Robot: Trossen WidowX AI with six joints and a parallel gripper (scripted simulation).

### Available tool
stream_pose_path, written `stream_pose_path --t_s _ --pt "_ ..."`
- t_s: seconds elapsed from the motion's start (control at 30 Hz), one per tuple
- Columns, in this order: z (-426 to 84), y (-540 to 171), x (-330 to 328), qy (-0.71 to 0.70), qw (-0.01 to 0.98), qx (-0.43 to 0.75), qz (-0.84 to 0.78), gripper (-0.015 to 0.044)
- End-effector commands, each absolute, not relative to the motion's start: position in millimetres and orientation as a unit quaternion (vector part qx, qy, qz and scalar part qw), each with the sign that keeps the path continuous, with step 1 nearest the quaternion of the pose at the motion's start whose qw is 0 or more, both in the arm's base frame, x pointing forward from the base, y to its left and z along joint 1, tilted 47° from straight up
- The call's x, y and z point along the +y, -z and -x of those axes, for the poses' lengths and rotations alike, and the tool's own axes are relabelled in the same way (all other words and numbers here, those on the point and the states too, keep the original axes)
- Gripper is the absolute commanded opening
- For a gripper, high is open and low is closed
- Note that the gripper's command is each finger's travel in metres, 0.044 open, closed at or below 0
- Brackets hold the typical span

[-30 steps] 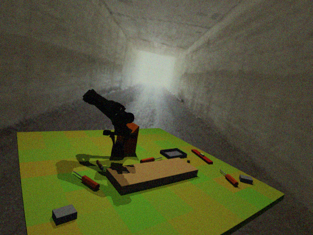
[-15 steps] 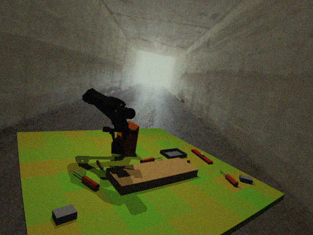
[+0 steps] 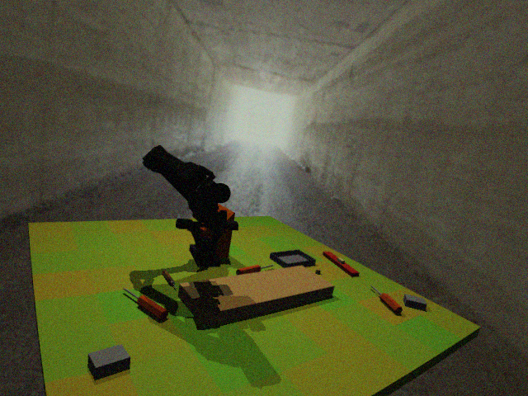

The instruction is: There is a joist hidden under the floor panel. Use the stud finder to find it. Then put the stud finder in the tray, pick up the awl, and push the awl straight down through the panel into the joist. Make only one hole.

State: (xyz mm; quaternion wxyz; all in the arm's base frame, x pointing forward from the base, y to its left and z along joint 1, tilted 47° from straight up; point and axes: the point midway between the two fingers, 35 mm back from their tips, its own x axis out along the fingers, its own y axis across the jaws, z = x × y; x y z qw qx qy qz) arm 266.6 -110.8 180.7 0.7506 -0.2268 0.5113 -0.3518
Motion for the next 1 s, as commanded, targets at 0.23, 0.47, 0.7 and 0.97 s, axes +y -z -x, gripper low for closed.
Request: stream_pose_path --t_s 0.23,0.47,0.7,0.97 --pt "-319 -190 -121 0.297 0.744 0.533 0.273 0.0" --pt "-337 -191 -127 0.279 0.741 0.538 0.29 0.0" --pt "-338 -184 -135 0.279 0.741 0.539 0.289 0.0" --pt "-338 -173 -146 0.279 0.741 0.539 0.289 0.0"
